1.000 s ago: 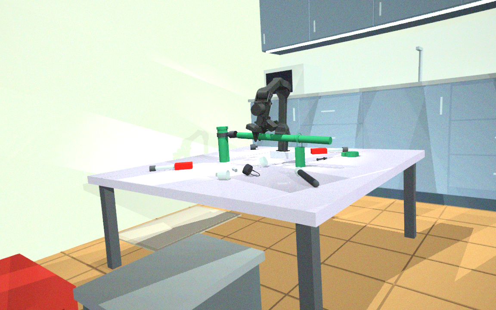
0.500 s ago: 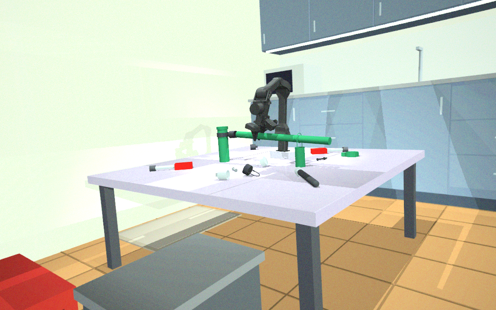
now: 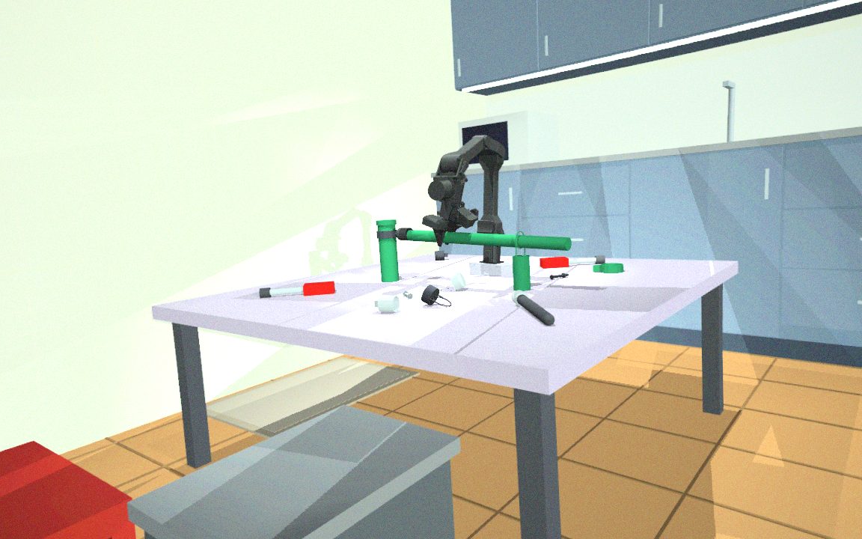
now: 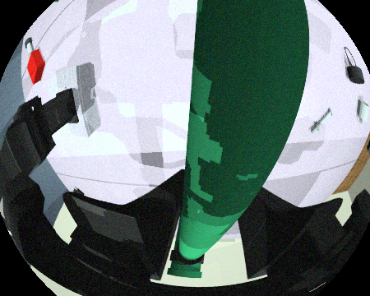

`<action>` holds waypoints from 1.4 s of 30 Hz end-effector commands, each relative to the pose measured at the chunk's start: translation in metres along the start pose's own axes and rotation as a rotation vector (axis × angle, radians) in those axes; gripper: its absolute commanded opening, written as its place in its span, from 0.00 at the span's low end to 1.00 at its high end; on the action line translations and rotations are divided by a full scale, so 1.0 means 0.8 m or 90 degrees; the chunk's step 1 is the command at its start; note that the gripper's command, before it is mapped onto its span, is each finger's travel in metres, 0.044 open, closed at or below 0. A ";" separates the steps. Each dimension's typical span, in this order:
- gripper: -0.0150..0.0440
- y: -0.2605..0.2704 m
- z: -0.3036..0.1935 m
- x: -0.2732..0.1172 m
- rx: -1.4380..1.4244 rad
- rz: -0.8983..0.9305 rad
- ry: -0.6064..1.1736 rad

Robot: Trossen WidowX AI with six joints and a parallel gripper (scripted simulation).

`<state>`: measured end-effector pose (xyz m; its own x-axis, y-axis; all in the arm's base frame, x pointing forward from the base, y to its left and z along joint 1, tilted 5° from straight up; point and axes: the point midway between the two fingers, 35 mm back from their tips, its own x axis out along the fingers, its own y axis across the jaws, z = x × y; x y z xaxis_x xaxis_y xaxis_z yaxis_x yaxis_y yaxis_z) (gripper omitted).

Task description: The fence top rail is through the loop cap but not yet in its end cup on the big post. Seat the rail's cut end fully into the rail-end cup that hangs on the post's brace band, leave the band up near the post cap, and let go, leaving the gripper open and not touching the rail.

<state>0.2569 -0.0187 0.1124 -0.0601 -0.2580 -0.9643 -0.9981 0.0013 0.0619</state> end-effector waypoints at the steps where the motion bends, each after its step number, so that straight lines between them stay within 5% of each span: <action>1: 0.25 0.001 -0.008 -0.002 0.003 -0.004 0.012; 42: 0.25 0.000 0.000 0.000 -0.001 -0.001 -0.002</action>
<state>0.2569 -0.0188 0.1122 -0.0589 -0.2552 -0.9651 -0.9981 0.0001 0.0609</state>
